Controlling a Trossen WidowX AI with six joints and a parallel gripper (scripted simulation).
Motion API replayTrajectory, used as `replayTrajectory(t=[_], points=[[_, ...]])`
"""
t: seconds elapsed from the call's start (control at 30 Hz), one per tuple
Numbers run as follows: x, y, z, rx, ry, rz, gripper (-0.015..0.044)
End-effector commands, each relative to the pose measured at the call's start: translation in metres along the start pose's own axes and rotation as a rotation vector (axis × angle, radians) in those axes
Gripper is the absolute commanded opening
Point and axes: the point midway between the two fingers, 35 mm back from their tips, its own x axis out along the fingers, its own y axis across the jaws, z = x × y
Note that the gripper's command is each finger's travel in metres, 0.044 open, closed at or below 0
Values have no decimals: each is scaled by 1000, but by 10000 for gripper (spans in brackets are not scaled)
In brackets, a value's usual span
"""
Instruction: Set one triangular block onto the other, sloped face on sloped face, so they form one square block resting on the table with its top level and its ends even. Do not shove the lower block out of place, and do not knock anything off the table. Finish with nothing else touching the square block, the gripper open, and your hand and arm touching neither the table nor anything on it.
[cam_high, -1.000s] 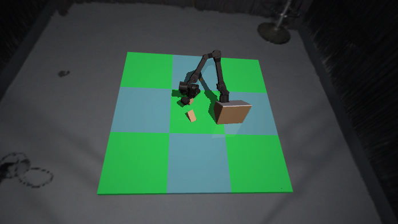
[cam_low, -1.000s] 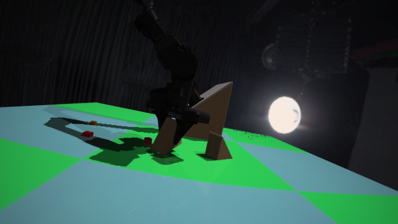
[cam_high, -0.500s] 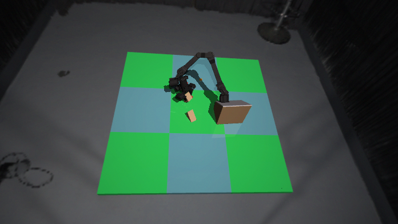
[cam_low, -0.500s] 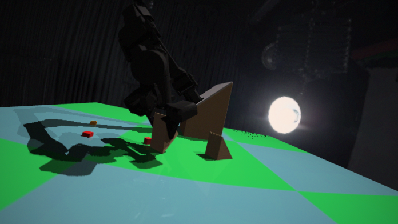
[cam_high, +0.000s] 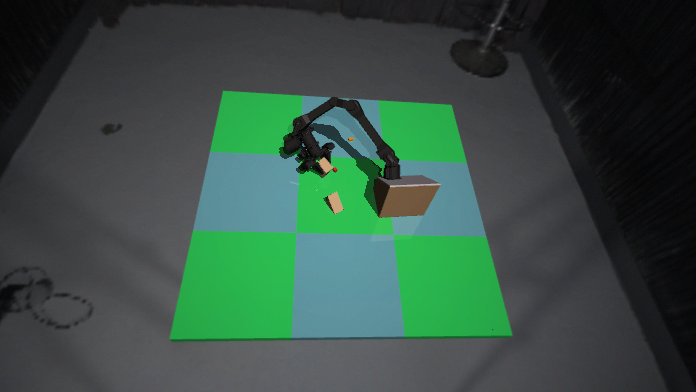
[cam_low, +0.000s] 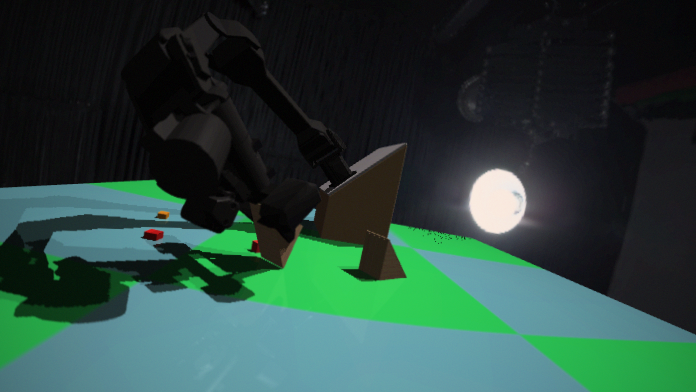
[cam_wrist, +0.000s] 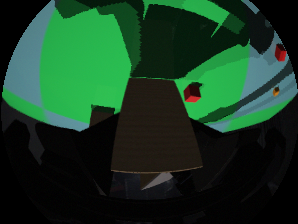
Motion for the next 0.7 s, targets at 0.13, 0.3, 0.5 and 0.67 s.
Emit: replayTrajectory(t=[0.13,0.3,0.5,0.67], points=[[-1,0,2,0,16,-1,105],[-1,0,2,0,16,-1,236],[-1,0,2,0,16,-1,394],[-1,0,2,0,16,-1,440]])
